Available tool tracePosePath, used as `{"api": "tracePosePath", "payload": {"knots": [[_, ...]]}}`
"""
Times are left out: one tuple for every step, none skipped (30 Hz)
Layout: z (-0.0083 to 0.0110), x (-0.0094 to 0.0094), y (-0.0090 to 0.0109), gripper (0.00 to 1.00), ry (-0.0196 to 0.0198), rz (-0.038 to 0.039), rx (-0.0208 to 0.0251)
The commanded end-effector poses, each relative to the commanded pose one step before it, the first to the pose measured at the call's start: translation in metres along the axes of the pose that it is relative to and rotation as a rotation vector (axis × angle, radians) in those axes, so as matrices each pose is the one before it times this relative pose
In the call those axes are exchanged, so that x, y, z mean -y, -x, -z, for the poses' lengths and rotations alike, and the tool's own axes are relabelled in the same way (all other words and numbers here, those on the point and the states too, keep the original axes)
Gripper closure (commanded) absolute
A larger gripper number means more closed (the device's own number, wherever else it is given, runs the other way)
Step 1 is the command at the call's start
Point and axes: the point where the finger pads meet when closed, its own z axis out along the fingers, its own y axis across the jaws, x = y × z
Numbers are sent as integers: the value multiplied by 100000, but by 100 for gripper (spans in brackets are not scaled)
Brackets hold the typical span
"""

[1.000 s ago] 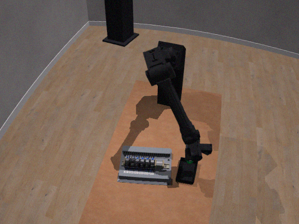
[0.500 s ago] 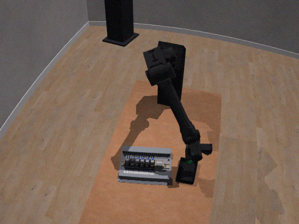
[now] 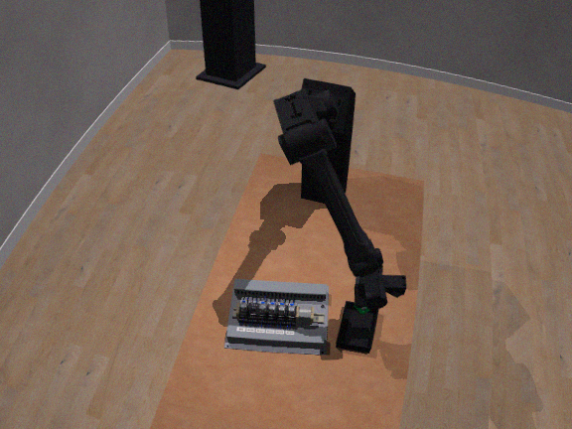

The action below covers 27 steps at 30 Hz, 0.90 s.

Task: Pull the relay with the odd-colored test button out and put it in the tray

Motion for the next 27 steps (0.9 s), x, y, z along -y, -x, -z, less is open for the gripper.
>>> {"api": "tracePosePath", "payload": {"knots": [[1052, 1402, 1191, 100, -2052, 92, 1630], [0, 1, -1, 100, -1, 0, 0], [0, 1, -1, 100, -1, 0, 0], [0, 0, -1, 100, 0, 0, -1], [-3, -1, -1, 100, 3, 1, -1], [-9, -5, -1, 100, 12, 5, -4], [-20, -12, -1, 100, 27, 11, -8], [0, 0, 0, 100, 0, 0, 0], [0, 0, 0, 100, 0, 0, 0], [-35, -23, -2, 100, 50, 21, -15], [-55, -38, -3, 100, 82, 34, -25], [-81, -54, -4, 100, 112, 45, -36], [-111, -73, -5, 100, 142, 56, -48], [-130, -76, -11, 100, 141, 52, -57], [-131, -56, -25, 100, 93, 26, -62], [-134, -37, -40, 100, 47, 0, -68], [-139, -19, -56, 100, 3, -25, -77], [-147, -3, -73, 100, -41, -50, -87], [-156, 13, -90, 100, -84, -75, -98], [-168, 19, -110, 100, -87, -83, -116], [-180, 16, -132, 100, -60, -76, -139], [-182, 12, -122, 100, -45, -60, -122], [-152, 43, -112, 100, -104, -81, -85], [-134, 62, -102, 100, -140, -92, -66], [0, 0, 0, 100, 0, 0, 0], [0, 0, 0, 100, 0, 0, 0], [48, 279, -146, 100, -559, -276, -4]]}}
